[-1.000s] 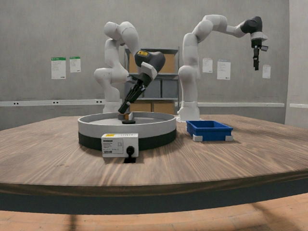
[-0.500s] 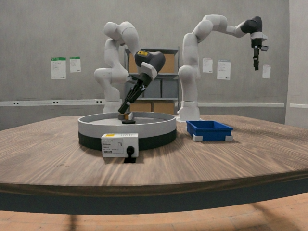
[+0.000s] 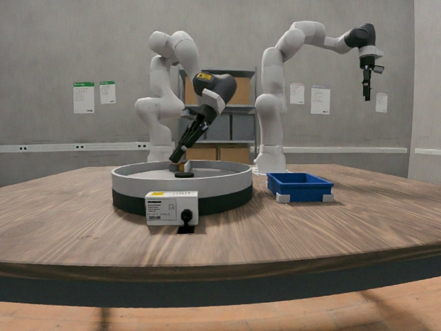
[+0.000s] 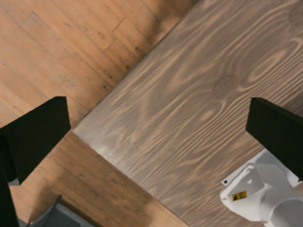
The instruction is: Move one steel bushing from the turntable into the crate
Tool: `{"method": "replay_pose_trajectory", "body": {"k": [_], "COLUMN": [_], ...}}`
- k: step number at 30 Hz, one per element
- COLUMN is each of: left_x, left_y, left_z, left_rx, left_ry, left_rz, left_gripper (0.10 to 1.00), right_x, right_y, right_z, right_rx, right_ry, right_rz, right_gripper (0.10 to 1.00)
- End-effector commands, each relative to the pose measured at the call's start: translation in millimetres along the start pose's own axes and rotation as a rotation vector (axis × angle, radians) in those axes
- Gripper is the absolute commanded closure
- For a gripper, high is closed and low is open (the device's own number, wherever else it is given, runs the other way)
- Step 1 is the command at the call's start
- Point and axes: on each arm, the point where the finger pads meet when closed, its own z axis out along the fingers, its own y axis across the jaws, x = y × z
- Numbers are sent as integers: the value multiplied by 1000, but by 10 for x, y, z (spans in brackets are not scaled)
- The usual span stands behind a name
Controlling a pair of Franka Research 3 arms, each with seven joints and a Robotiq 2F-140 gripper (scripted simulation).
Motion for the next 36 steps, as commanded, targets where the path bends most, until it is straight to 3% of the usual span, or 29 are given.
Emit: {"method": "replay_pose_trajectory", "body": {"k": [1,36], "left_x": [-3,-3], "left_y": [-14,-14], "left_z": [-5,-5], "left_rx": [5,5], "left_ry": [0,0], "left_rz": [7,7], "left_gripper": [98,98], "right_x": [-16,-78], "right_y": [-17,-20], "right_z": [6,76], "right_rx": [5,5], "right_ry": [-1,-1], "right_rz": [3,3], "right_gripper": [940,940]}}
